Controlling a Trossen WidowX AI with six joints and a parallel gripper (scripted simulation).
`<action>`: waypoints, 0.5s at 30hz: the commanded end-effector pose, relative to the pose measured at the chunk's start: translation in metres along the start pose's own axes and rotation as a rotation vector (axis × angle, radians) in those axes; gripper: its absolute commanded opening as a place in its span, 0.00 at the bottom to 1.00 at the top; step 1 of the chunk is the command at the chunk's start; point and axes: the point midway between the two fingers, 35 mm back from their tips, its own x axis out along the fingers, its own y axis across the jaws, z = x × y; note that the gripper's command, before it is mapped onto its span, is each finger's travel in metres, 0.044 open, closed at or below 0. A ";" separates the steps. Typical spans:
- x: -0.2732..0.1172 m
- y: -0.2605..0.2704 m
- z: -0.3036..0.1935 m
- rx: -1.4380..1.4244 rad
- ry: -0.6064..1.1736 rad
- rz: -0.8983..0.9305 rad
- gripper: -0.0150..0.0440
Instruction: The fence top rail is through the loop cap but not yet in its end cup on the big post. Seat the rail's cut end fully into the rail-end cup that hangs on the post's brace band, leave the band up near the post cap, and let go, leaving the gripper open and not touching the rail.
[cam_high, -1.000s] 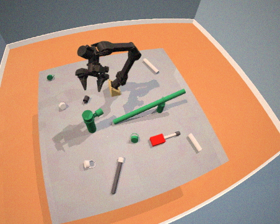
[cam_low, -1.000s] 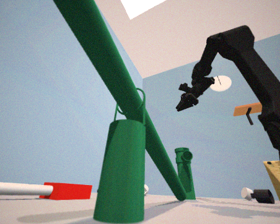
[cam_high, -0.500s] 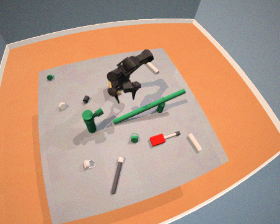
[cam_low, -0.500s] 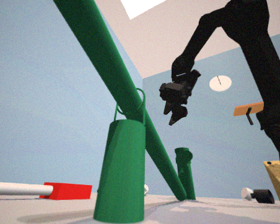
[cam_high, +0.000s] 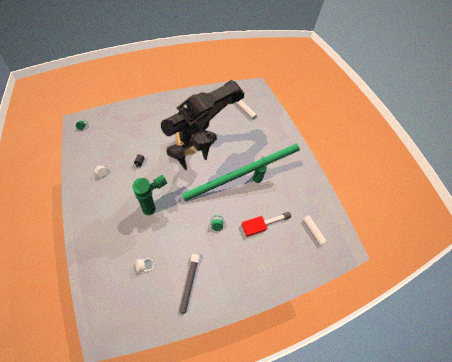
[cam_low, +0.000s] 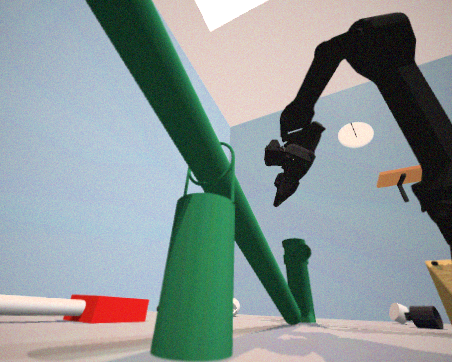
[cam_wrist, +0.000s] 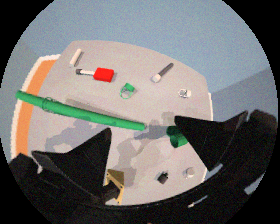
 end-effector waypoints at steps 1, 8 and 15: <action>-0.004 -0.039 -0.024 -0.428 -0.004 0.028 1.00; -0.005 -0.078 -0.058 -0.918 -0.043 0.055 1.00; -0.005 -0.097 -0.080 -1.198 -0.079 0.062 1.00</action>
